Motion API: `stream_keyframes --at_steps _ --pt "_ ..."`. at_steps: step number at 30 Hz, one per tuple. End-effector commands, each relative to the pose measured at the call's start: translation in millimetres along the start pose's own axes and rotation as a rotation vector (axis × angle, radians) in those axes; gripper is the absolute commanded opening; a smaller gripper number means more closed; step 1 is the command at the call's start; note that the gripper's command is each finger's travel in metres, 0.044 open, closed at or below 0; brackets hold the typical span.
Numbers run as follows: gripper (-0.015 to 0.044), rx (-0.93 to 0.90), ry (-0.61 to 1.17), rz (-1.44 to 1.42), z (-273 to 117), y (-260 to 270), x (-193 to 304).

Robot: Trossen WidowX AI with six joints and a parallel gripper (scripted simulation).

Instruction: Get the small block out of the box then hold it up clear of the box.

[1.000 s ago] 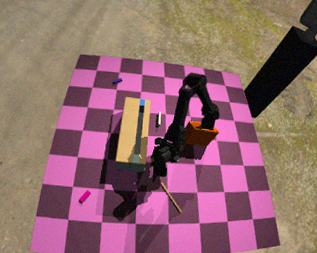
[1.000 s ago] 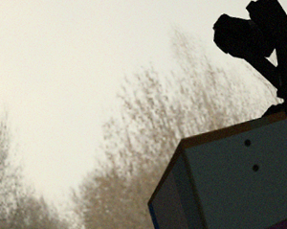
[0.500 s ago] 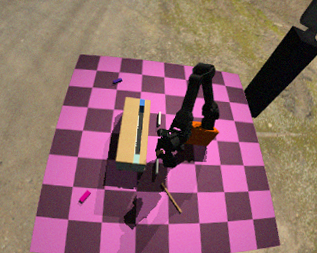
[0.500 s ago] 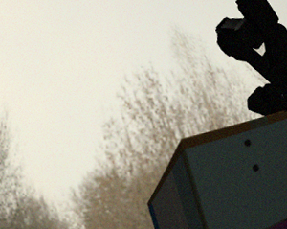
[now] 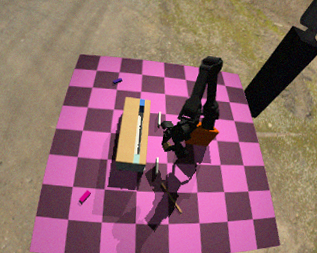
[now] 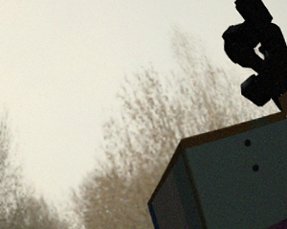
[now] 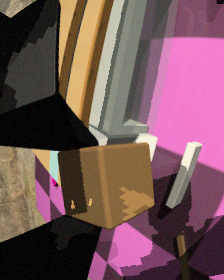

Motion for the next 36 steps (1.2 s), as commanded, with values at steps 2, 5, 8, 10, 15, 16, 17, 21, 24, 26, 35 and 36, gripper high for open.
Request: stream_keyframes --at_steps 2,5,8,10,15,16,17,21,24,26,35,36 --pt "0.0 0.037 0.005 -0.09 -13.6 3.8 -9.7" --pt "0.0 0.047 0.01 -0.116 -17.7 5.0 -12.1" --pt "0.0 0.047 0.01 -0.116 -17.7 5.0 -12.1" --pt "0.0 0.047 0.01 -0.116 -17.7 5.0 -12.1" --pt "0.0 0.047 0.01 -0.116 -17.7 5.0 -12.1" --pt "0.0 0.047 0.01 -0.116 -17.7 5.0 -12.1" --pt "0.0 0.047 0.01 -0.116 -17.7 5.0 -12.1" --pt "0.0 0.047 0.01 -0.116 -17.7 5.0 -12.1" --pt "0.0 0.047 0.01 -0.116 -17.7 5.0 -12.1" --pt "0.0 0.047 0.01 -0.116 -17.7 5.0 -12.1" --pt "0.0 0.047 0.01 -0.116 -17.7 5.0 -12.1" --pt "0.0 0.047 0.01 -0.116 -17.7 5.0 -12.1"
Point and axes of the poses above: the point midway between the two fingers, 35 mm back from their tips, its own z axis out along the fingers, its own y axis across the jaws, x = y × z, the point moved 2 cm from there along -z, back along the fingers, and after that the axes turned 8 degrees about z, right-handed, at the moved point
